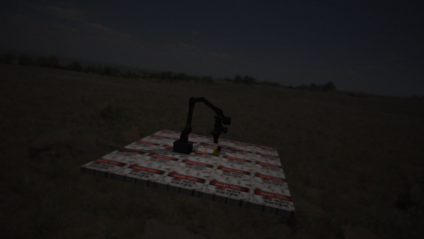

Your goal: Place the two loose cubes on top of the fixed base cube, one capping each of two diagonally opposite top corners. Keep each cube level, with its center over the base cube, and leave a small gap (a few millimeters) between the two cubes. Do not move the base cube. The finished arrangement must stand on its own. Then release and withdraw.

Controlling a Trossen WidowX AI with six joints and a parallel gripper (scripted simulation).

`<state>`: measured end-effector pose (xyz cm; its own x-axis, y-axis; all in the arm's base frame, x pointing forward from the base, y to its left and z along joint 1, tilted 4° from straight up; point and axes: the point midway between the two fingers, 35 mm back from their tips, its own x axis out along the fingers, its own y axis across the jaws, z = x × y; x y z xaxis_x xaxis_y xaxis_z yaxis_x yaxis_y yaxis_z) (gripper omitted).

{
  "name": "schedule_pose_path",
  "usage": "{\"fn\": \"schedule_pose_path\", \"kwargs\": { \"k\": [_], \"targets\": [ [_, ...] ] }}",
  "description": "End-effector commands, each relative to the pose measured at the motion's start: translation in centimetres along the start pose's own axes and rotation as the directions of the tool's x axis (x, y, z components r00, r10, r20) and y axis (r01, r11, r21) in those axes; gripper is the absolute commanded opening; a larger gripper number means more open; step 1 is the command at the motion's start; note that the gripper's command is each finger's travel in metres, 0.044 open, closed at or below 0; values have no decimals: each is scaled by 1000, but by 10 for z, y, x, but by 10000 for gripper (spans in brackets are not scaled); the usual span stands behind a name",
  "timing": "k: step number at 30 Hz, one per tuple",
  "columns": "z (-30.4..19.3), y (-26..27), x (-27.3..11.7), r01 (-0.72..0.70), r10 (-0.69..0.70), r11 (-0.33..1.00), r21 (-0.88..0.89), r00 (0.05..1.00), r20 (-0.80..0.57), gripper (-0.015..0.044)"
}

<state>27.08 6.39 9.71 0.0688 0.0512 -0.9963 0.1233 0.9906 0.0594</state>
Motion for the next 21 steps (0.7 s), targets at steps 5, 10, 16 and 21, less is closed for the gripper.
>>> {"fn": "schedule_pose_path", "kwargs": {
  "k": [5,10,16,21],
  "targets": [
    [-7,18,0,0,1,988,-157,1000,4,105],
    [-7,18,4,0,1,988,-157,1000,4,105],
    [-8,18,23,0,1,987,-159,1000,4,105],
    [-9,18,30,0,1,987,-160,1000,4,105]
  ]
}}
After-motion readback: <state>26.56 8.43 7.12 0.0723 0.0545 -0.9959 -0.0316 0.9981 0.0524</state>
